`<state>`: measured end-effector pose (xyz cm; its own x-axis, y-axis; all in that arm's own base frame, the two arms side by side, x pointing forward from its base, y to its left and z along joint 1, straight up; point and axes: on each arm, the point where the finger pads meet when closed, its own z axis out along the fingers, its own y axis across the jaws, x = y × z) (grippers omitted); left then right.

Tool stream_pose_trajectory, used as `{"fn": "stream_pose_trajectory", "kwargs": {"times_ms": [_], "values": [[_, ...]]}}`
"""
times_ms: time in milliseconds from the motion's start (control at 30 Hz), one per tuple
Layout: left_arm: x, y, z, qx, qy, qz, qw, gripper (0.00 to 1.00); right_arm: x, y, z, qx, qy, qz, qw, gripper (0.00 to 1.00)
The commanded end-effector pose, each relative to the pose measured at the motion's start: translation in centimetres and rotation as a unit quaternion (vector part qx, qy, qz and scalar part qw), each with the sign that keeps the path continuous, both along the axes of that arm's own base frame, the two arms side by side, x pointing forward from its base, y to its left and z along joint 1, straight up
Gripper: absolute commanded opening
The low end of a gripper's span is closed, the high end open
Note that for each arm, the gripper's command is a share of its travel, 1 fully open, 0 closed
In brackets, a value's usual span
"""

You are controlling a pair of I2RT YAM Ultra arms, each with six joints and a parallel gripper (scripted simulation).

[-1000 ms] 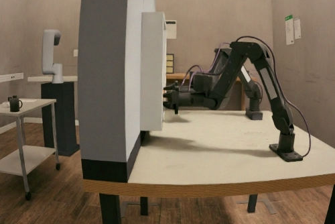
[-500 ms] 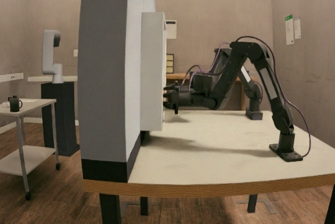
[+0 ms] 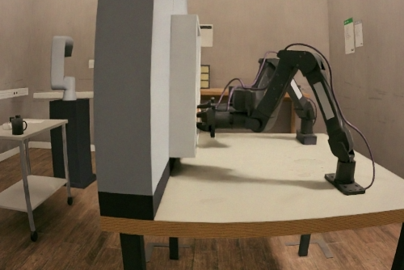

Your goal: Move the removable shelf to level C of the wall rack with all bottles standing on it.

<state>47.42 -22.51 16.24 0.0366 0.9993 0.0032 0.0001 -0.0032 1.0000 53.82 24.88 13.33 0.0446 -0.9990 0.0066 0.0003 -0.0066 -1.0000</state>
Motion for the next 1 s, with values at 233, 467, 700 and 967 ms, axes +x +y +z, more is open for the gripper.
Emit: {"fn": "stream_pose_trajectory", "kwargs": {"times_ms": [233, 467, 700, 967], "values": [[0.5, -0.1, 1.8, -0.002, 0.0, -0.002, 1.0, 0.0, 0.7, 0.1, 1.8, 0.003, 0.0, 0.0, 1.0, 0.0], [0.5, -0.1, 2.4, -0.002, 0.0, -0.002, 1.0, 0.0, 0.7, 0.1, 2.4, 0.003, 0.0, 0.0, 1.0, 0.0], [0.5, -0.1, 2.7, -0.002, 0.0, -0.002, 1.0, 0.0, 0.7, 0.1, 2.7, 0.003, 0.0, 0.0, 1.0, 0.0], [0.5, -0.1, 3.3, -0.002, 0.0, -0.002, 1.0, 0.0, 0.7, 0.1, 3.3, 0.003, 0.0, 0.0, 1.0, 0.0]]}}
